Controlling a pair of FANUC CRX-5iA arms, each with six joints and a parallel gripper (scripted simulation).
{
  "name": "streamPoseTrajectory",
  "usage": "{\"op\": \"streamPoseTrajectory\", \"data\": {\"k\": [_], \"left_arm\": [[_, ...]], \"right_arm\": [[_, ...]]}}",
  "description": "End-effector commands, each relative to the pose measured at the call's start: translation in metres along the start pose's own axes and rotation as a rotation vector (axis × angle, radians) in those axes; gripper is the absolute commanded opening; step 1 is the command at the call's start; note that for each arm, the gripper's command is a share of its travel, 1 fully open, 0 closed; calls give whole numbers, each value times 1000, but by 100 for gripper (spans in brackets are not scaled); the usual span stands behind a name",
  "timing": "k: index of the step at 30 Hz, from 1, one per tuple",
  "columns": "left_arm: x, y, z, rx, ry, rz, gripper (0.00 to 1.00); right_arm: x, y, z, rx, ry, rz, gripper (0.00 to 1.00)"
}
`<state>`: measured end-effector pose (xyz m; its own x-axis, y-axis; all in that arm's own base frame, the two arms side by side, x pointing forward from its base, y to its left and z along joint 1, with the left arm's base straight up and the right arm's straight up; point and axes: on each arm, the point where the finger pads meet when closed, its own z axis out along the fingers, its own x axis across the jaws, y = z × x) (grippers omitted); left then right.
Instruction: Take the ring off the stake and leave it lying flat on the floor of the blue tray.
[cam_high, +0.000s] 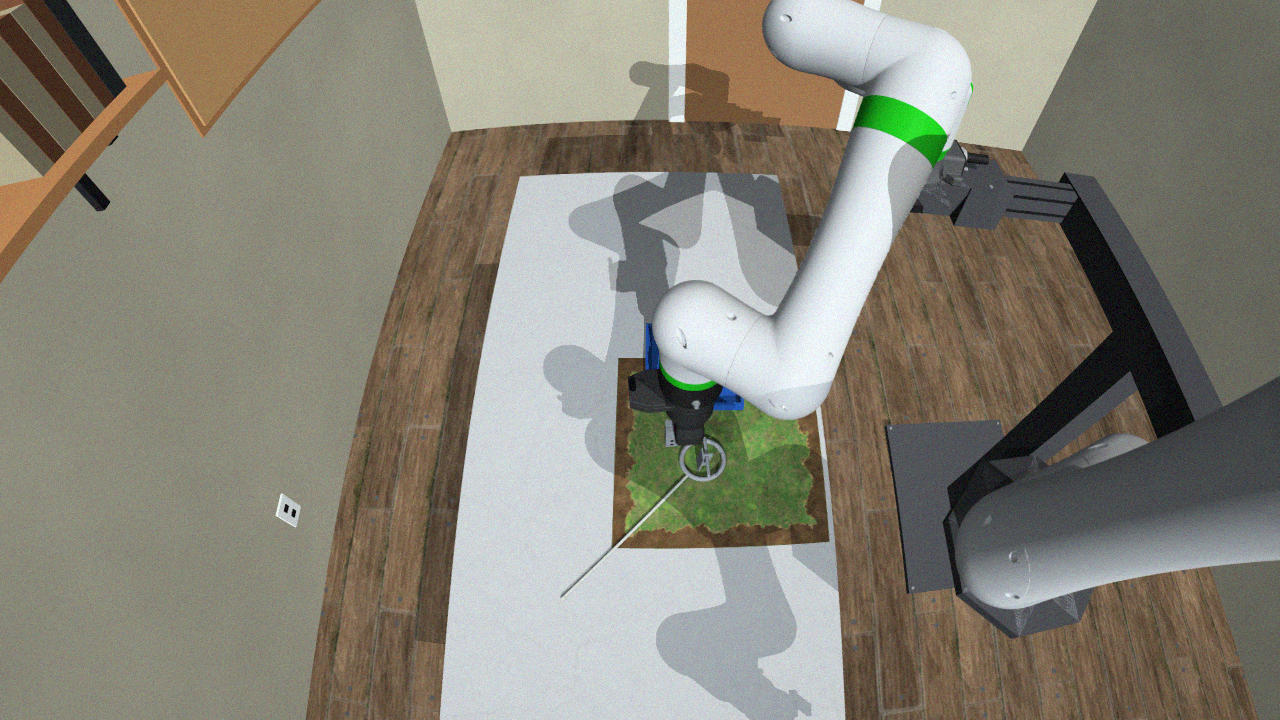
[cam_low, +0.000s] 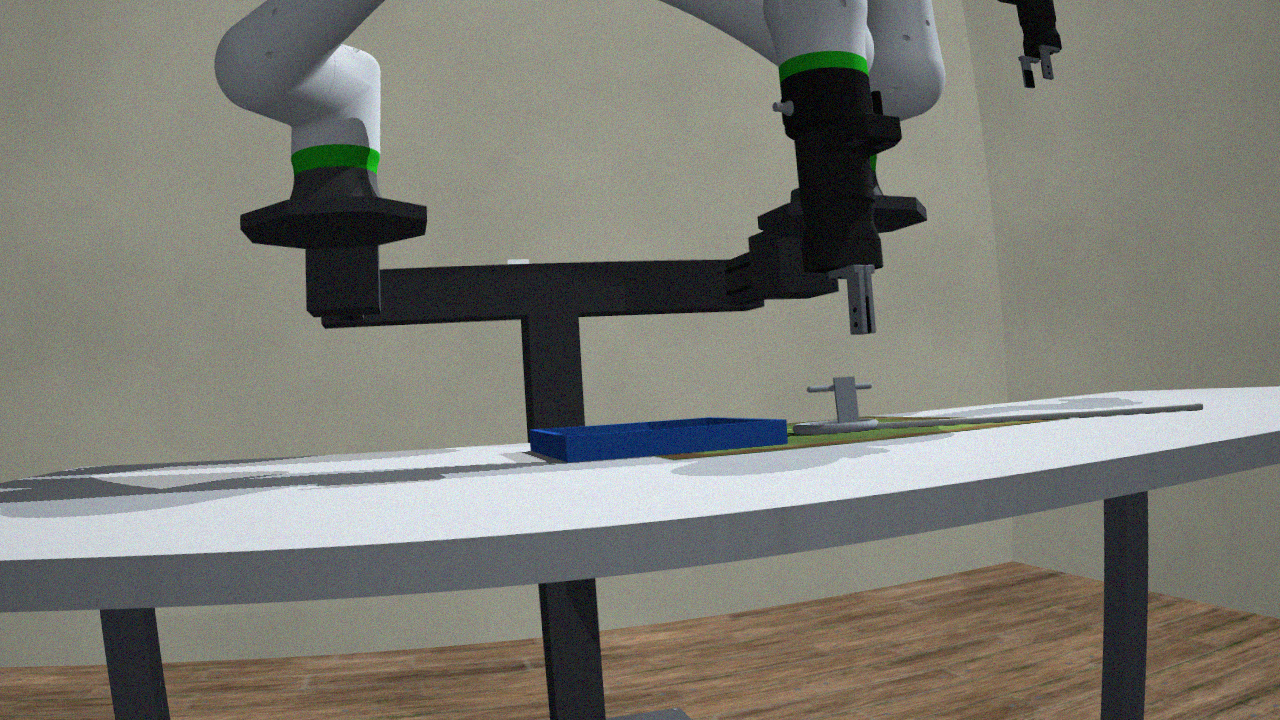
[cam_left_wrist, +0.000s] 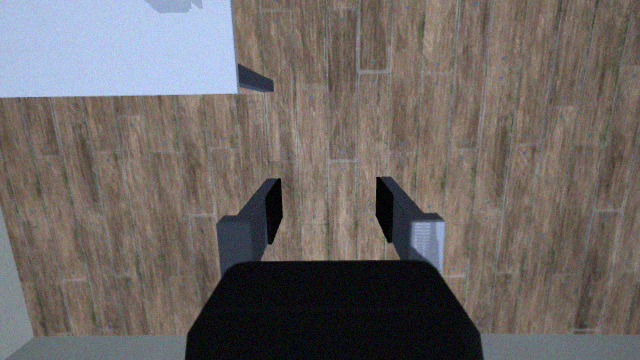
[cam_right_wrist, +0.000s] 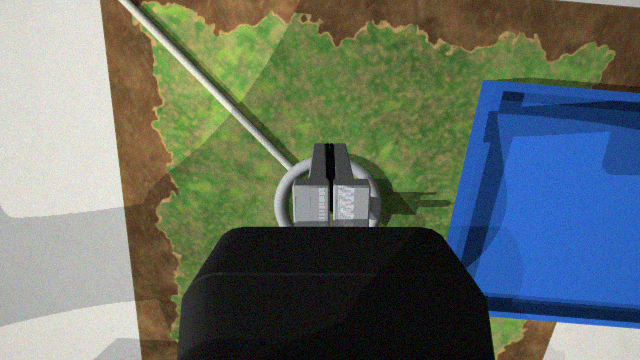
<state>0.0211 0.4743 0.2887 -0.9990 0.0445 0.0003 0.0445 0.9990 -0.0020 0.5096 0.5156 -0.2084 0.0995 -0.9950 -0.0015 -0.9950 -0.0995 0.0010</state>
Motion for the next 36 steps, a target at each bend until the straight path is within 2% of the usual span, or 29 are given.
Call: {"op": "streamPoseTrajectory", "data": {"k": [1, 24, 36], "left_arm": [[0, 0, -1, -2, 0, 0, 100], [0, 0, -1, -2, 0, 0, 100], [0, 0, -1, -2, 0, 0, 100]], "right_arm": [[-1, -1, -2, 3, 0, 1, 0], [-1, -1, 2, 3, 0, 1, 0], [-1, -1, 22, 3, 0, 1, 0]]}}
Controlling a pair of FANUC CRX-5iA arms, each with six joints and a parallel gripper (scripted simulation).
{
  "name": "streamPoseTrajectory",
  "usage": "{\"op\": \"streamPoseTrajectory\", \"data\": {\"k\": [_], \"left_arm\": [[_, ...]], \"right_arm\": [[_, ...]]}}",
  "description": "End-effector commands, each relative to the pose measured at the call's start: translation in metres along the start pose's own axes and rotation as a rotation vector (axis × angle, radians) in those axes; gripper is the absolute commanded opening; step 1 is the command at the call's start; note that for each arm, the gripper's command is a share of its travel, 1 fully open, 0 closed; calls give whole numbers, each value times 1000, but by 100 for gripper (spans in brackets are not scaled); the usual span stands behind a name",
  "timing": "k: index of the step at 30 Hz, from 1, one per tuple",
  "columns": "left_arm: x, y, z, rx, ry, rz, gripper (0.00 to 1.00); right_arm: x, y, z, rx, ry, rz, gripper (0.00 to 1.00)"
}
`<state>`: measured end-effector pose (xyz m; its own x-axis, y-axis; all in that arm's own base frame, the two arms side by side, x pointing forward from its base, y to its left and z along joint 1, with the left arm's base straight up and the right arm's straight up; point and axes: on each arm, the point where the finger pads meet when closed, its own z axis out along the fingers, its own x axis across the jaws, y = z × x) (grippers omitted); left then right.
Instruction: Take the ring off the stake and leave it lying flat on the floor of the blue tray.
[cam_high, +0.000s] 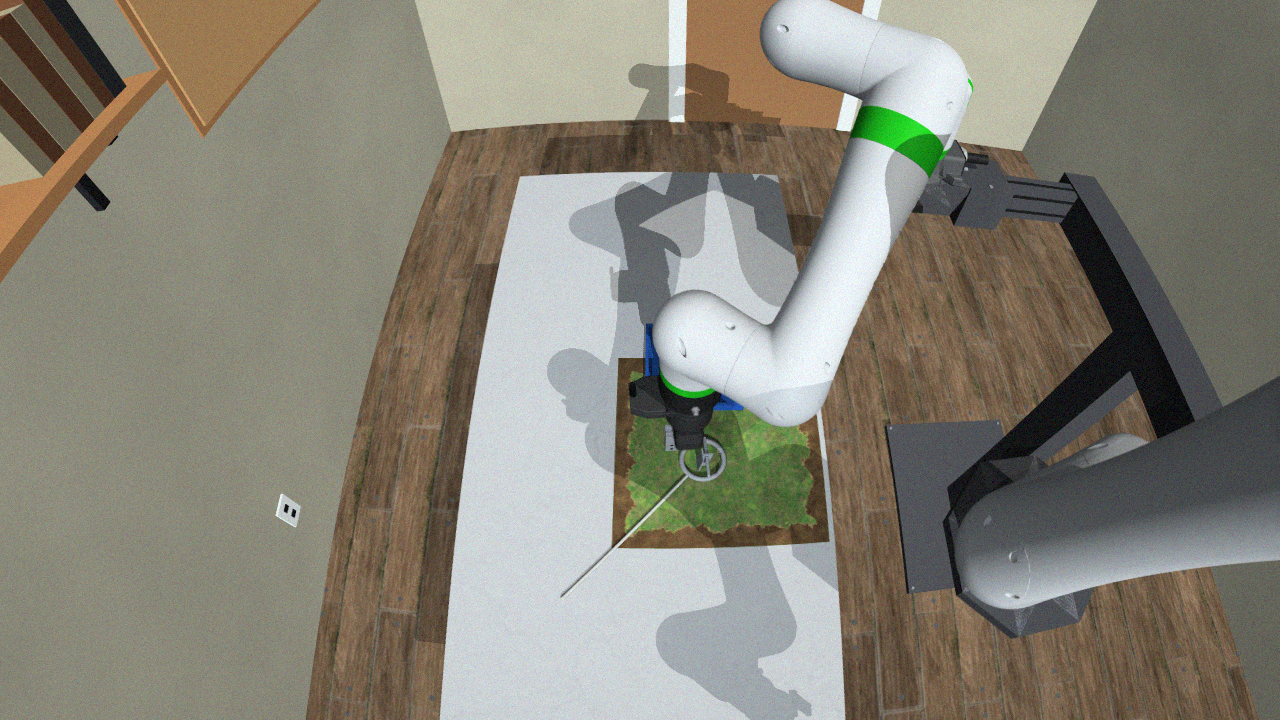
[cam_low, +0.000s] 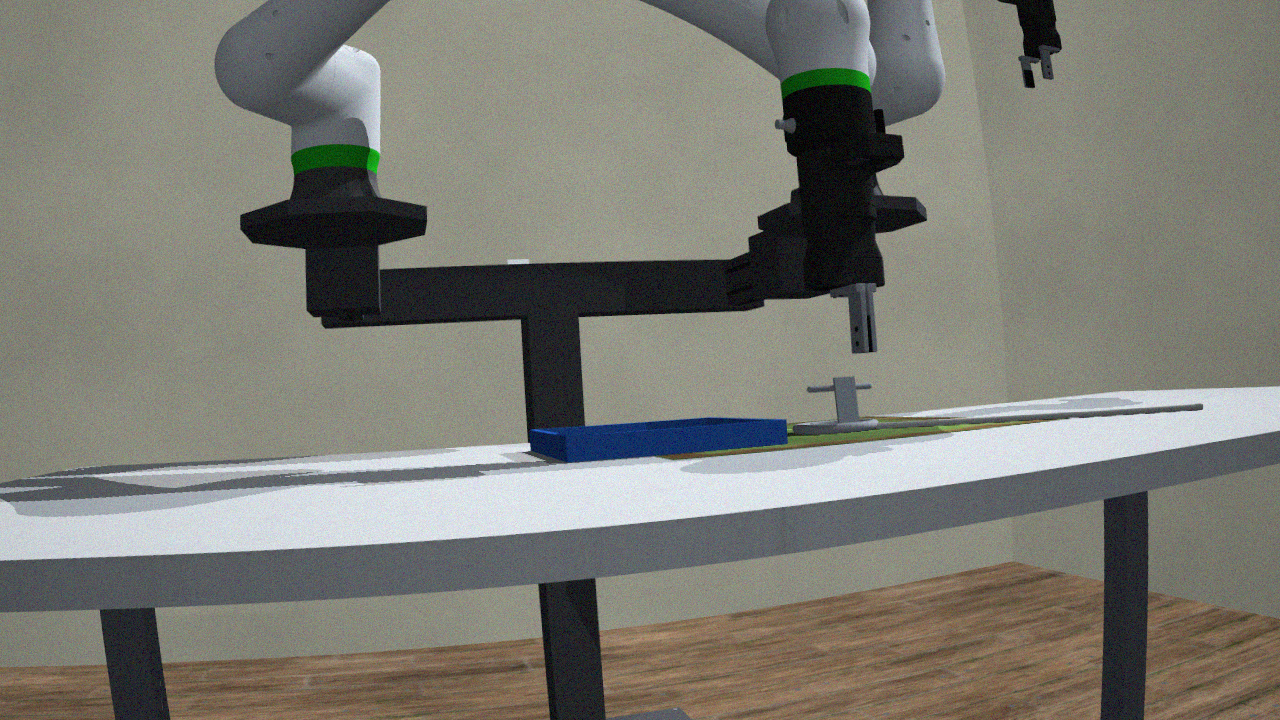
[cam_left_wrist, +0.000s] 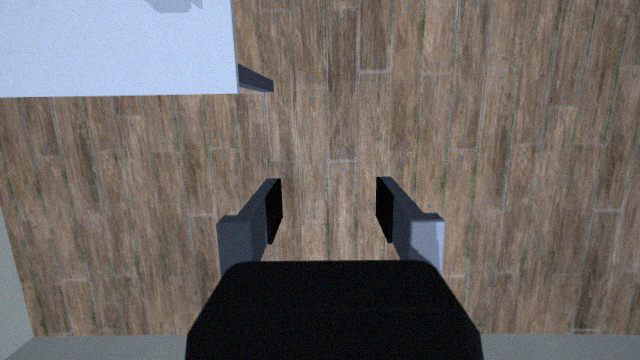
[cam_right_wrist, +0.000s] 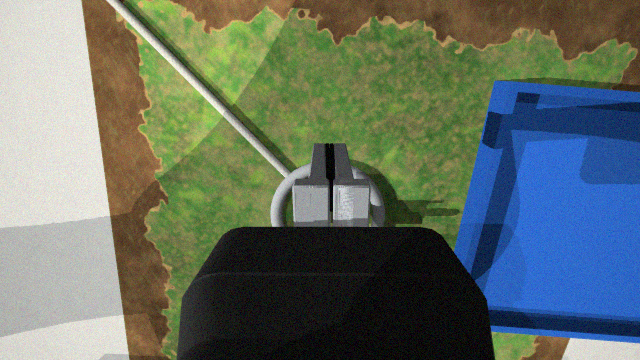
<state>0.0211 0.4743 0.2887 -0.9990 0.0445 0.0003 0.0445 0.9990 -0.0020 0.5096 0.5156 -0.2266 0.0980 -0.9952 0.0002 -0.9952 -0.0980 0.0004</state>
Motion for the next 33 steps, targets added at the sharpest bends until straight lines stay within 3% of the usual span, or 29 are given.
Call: {"op": "streamPoseTrajectory", "data": {"k": [1, 20, 33], "left_arm": [[0, 0, -1, -2, 0, 0, 100], [0, 0, -1, -2, 0, 0, 100], [0, 0, -1, -2, 0, 0, 100]], "right_arm": [[-1, -1, 6, 2, -2, 0, 0], [-2, -1, 45, 2, -2, 0, 0], [-2, -1, 58, 2, -2, 0, 0]]}}
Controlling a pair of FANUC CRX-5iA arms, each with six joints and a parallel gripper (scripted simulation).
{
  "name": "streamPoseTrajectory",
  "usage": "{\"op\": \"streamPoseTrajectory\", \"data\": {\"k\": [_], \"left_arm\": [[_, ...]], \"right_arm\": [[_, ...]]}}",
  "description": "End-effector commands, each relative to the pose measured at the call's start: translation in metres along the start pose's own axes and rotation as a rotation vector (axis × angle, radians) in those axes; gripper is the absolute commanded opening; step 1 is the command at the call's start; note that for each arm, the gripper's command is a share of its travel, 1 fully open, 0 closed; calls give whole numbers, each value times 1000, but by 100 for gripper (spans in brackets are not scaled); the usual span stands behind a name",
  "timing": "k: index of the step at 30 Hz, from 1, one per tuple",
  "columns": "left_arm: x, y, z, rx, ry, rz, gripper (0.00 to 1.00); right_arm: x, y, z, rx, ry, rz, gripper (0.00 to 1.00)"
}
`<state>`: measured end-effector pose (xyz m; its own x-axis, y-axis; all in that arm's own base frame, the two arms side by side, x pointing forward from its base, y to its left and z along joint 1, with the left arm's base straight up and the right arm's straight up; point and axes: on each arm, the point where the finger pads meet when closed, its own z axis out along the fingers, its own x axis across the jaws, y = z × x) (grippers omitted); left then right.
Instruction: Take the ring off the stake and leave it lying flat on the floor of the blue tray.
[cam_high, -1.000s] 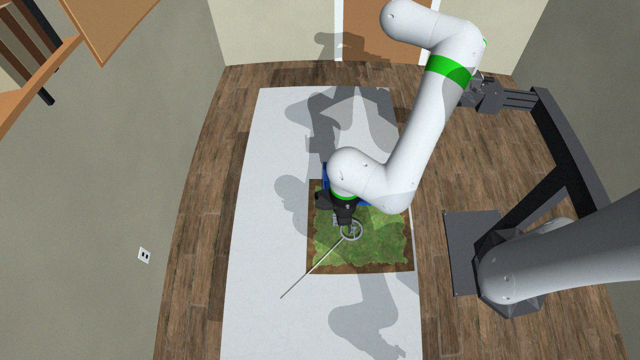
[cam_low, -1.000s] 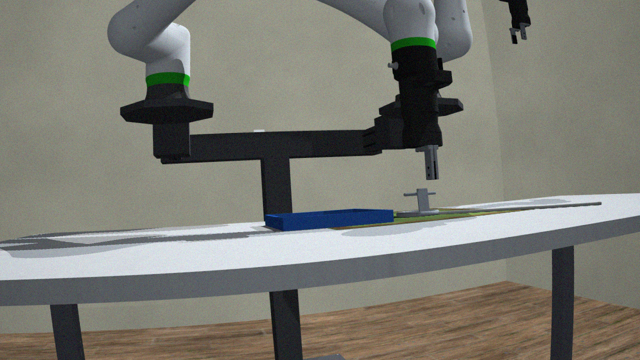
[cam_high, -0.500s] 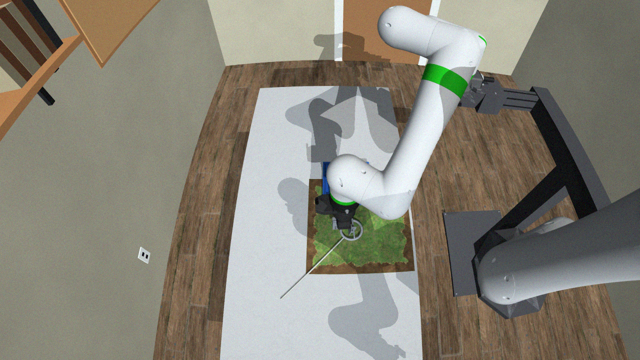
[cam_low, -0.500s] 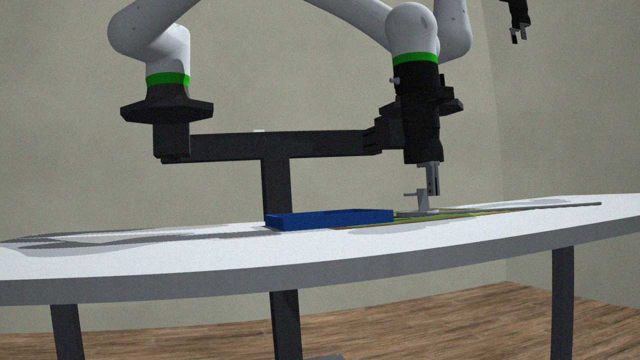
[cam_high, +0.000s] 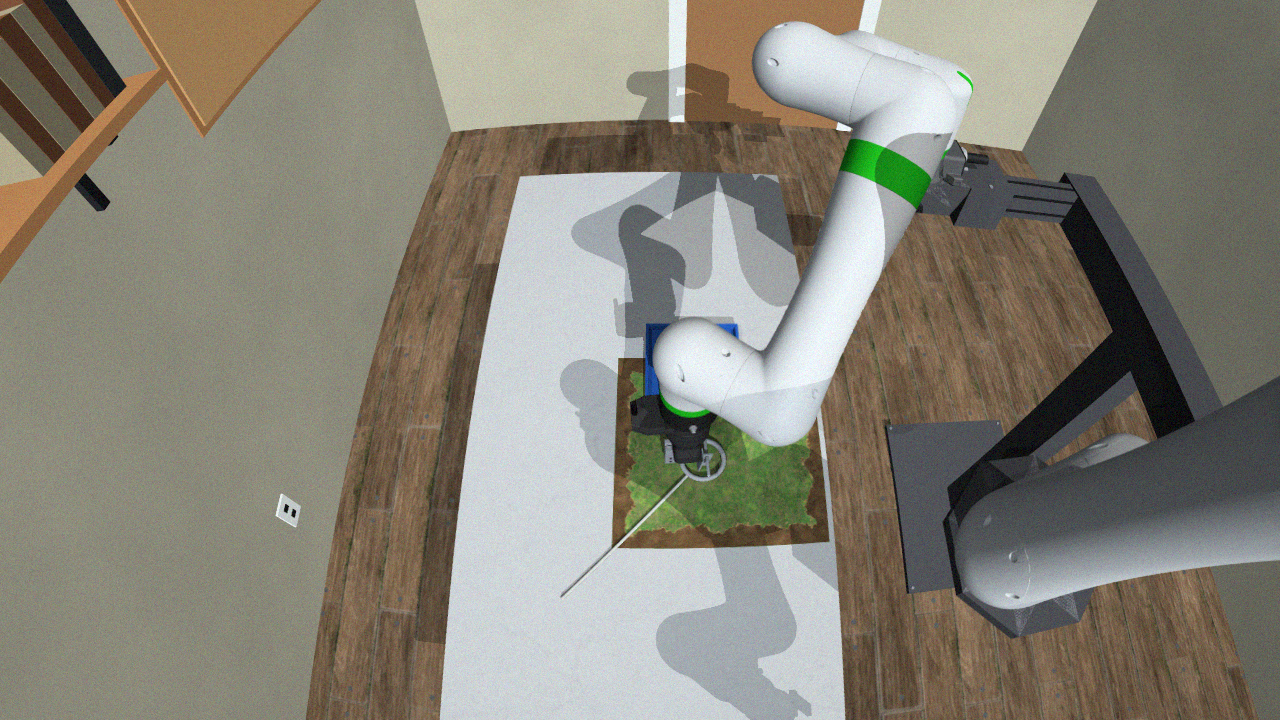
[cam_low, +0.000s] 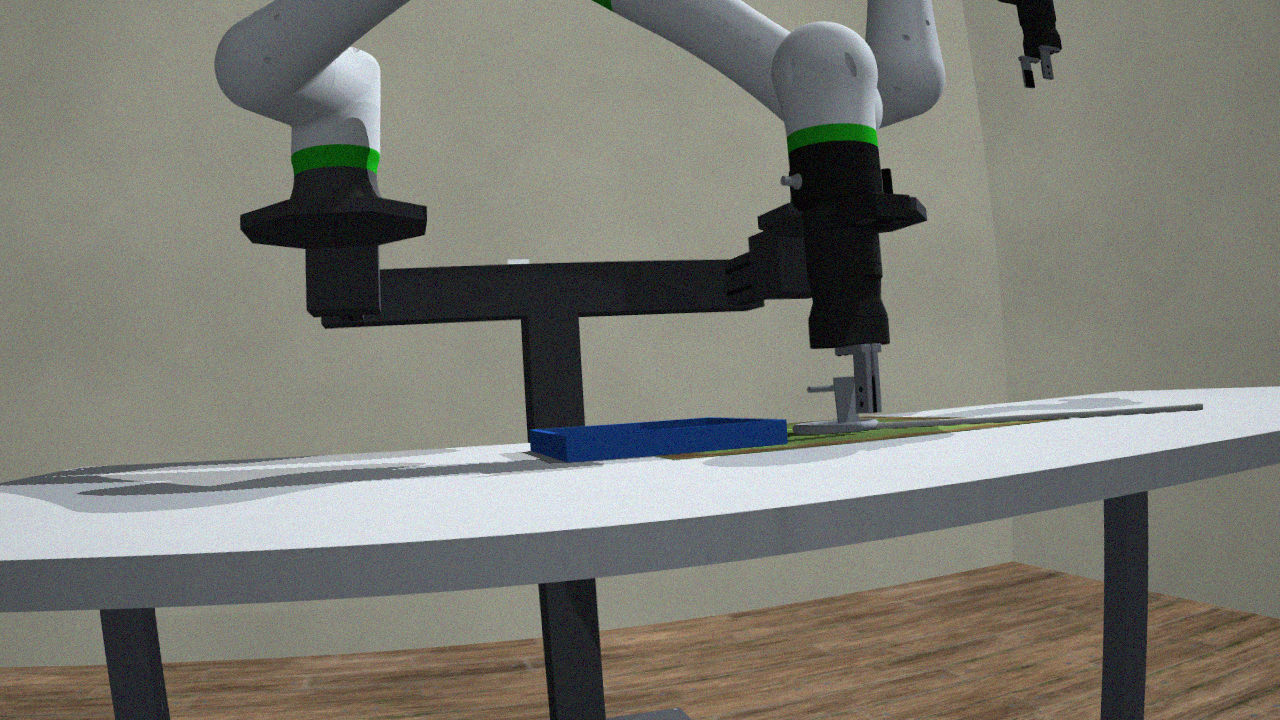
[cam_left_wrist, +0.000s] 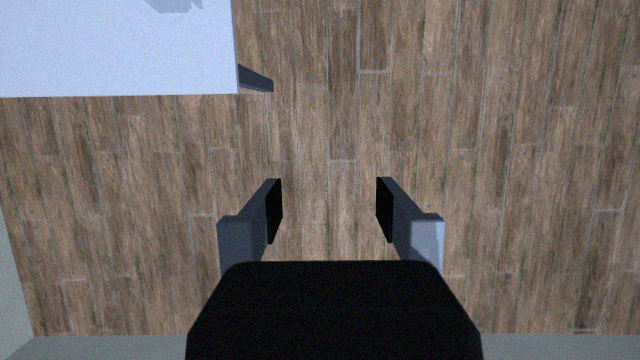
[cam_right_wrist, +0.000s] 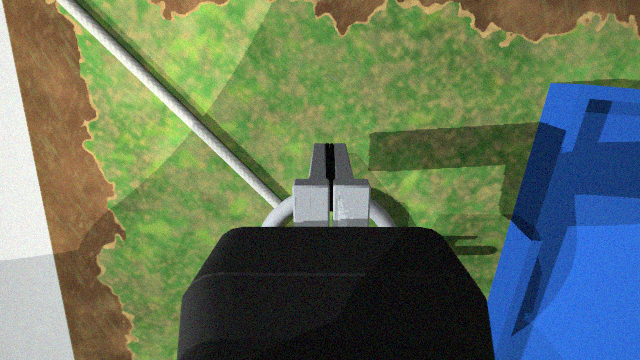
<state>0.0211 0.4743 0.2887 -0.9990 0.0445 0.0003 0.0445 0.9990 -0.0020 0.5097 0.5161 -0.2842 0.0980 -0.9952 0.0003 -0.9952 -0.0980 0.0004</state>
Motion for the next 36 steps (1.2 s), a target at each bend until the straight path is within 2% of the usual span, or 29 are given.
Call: {"op": "streamPoseTrajectory", "data": {"k": [1, 36], "left_arm": [[0, 0, -1, -2, 0, 0, 100], [0, 0, -1, -2, 0, 0, 100]], "right_arm": [[-1, -1, 1, 2, -2, 0, 0], [-1, -1, 4, 2, -2, 0, 0]]}}
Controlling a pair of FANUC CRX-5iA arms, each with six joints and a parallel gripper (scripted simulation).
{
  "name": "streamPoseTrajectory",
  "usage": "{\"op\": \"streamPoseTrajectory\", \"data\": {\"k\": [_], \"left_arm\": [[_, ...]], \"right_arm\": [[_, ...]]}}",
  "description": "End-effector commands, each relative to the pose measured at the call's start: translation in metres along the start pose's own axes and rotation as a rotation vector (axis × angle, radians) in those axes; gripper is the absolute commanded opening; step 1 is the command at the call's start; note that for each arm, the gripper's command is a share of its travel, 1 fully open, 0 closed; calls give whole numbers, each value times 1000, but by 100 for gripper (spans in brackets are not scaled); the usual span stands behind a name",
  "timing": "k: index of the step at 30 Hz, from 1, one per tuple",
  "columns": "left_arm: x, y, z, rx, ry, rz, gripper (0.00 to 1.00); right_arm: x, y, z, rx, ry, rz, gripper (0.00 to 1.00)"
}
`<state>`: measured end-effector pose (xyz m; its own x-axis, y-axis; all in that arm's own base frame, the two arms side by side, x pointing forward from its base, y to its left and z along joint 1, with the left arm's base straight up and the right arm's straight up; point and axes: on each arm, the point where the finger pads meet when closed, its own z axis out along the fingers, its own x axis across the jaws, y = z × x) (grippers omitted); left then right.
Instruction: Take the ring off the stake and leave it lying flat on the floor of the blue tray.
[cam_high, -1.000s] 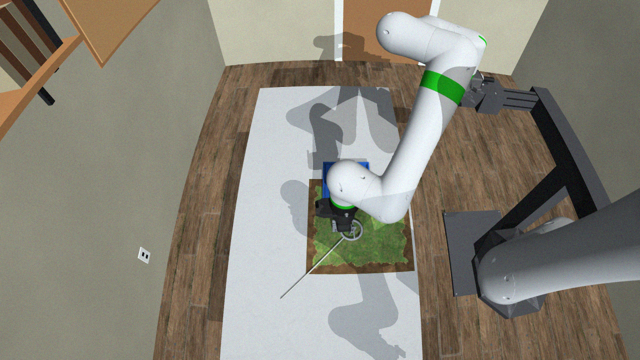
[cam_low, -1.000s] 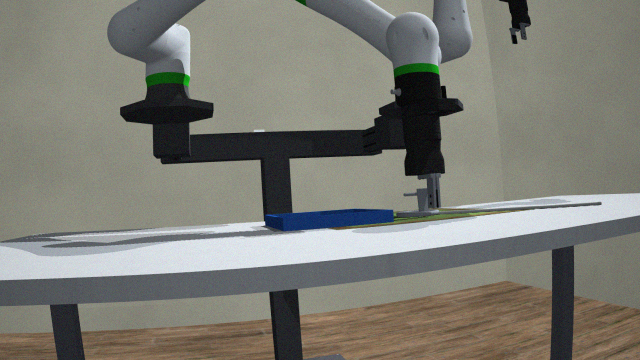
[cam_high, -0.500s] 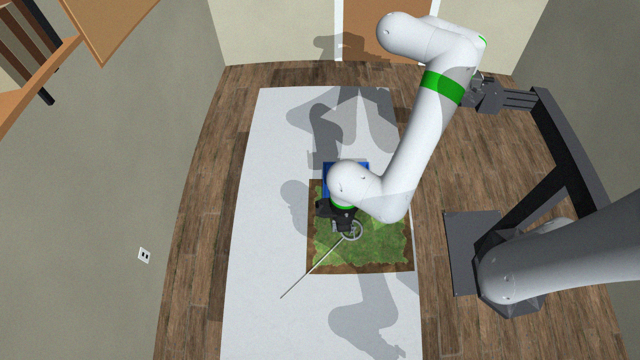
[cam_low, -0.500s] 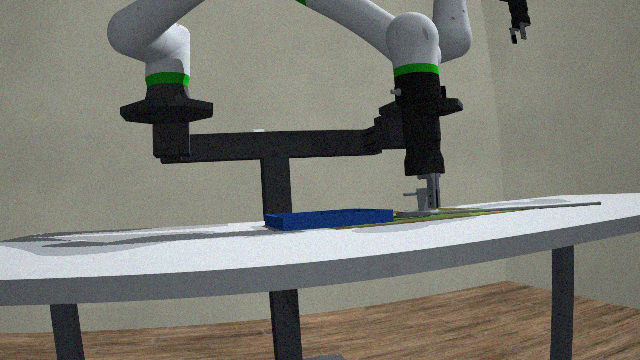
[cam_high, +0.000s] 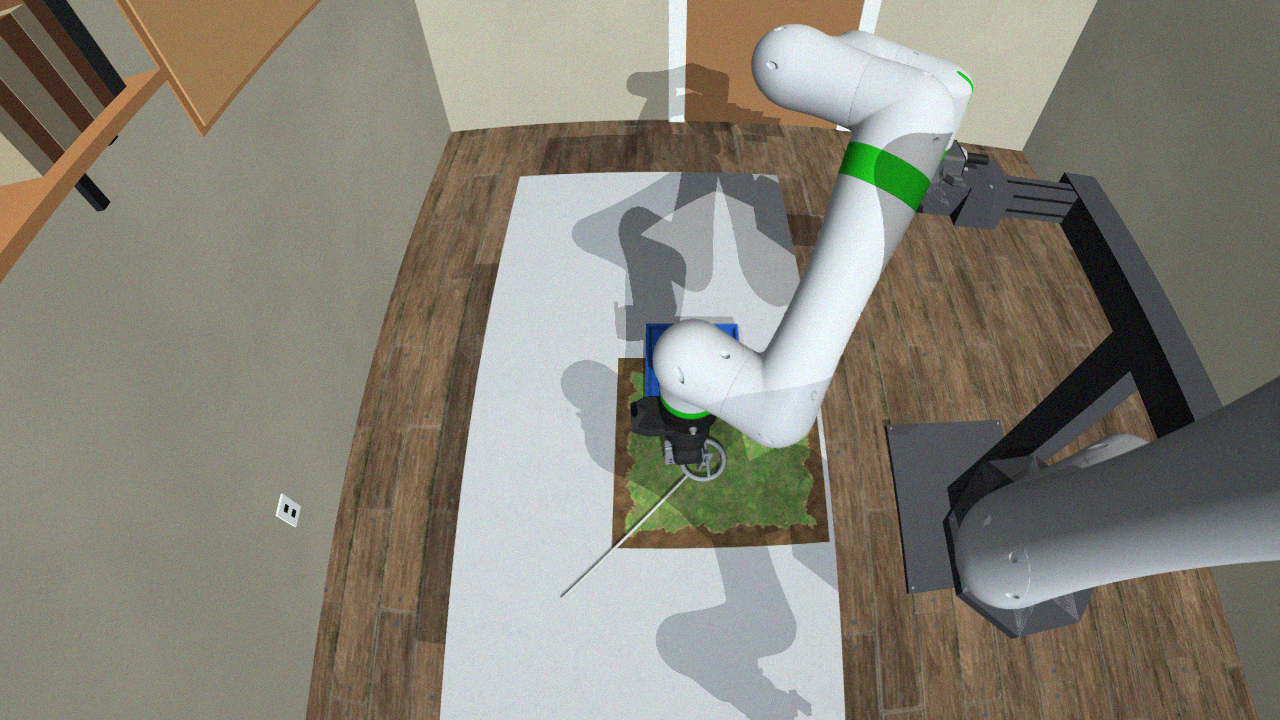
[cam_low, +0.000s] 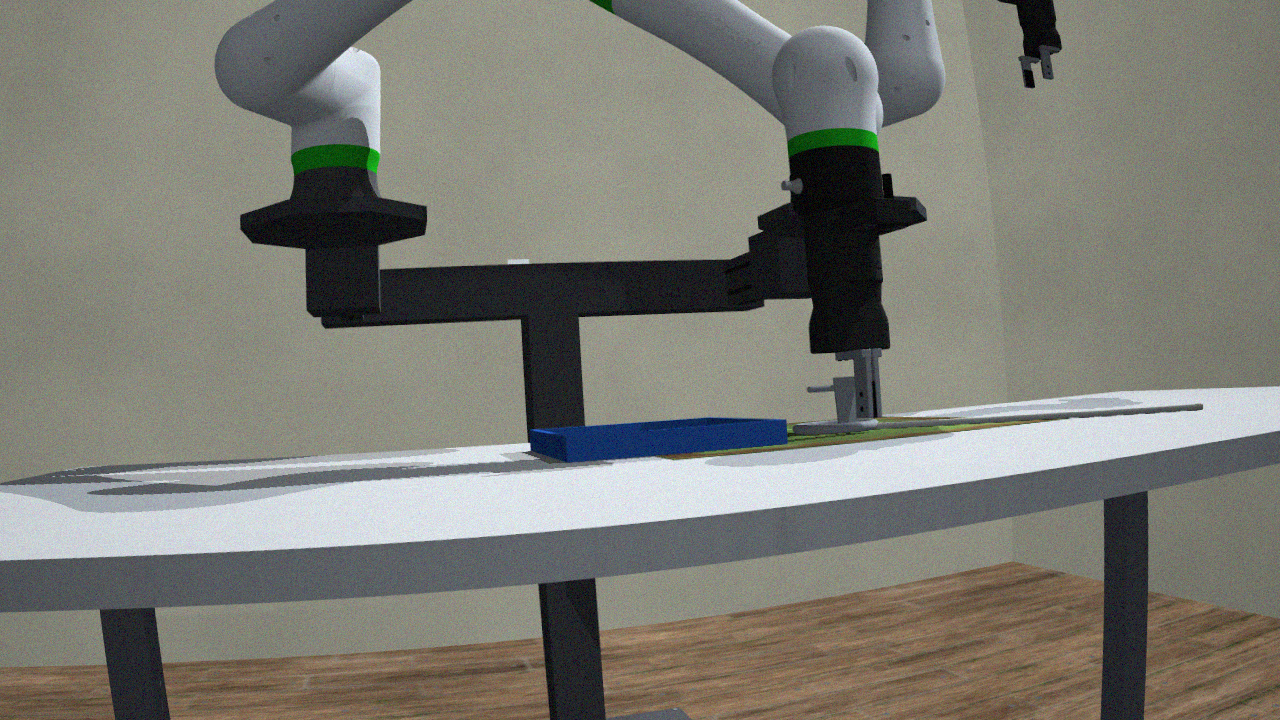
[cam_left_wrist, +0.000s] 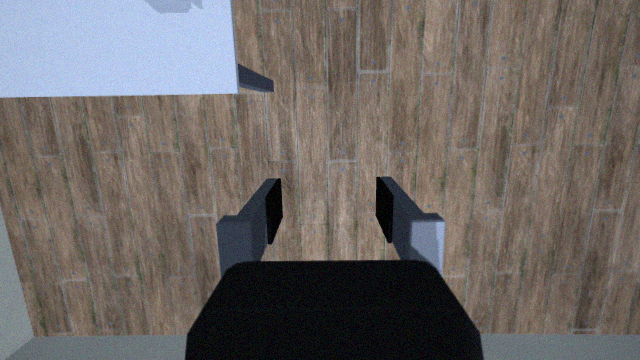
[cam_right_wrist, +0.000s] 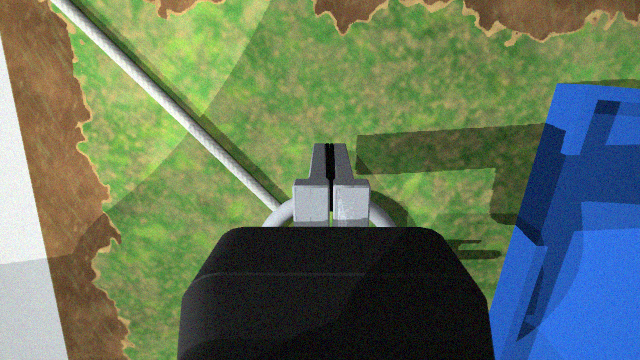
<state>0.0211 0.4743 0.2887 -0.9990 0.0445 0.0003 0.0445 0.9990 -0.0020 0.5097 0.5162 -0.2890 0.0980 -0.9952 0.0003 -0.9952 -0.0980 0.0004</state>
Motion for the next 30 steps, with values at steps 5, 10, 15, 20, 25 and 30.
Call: {"op": "streamPoseTrajectory", "data": {"k": [5, 10, 15, 20, 25, 30], "left_arm": [[0, 0, -1, -2, 0, 0, 100], [0, 0, -1, -2, 0, 0, 100], [0, 0, -1, -2, 0, 0, 100], [0, 0, -1, -2, 0, 0, 100], [0, 0, -1, -2, 0, 0, 100], [0, 0, -1, -2, 0, 0, 100]], "right_arm": [[-1, -1, 0, 2, -2, 0, 0], [-1, -1, 2, 2, -2, 0, 0], [-1, -1, 4, 2, -2, 0, 0], [-1, -1, 5, 2, -2, 0, 0], [-1, -1, 7, 2, -2, 0, 0], [-1, -1, 8, 2, -2, 0, 0]]}}
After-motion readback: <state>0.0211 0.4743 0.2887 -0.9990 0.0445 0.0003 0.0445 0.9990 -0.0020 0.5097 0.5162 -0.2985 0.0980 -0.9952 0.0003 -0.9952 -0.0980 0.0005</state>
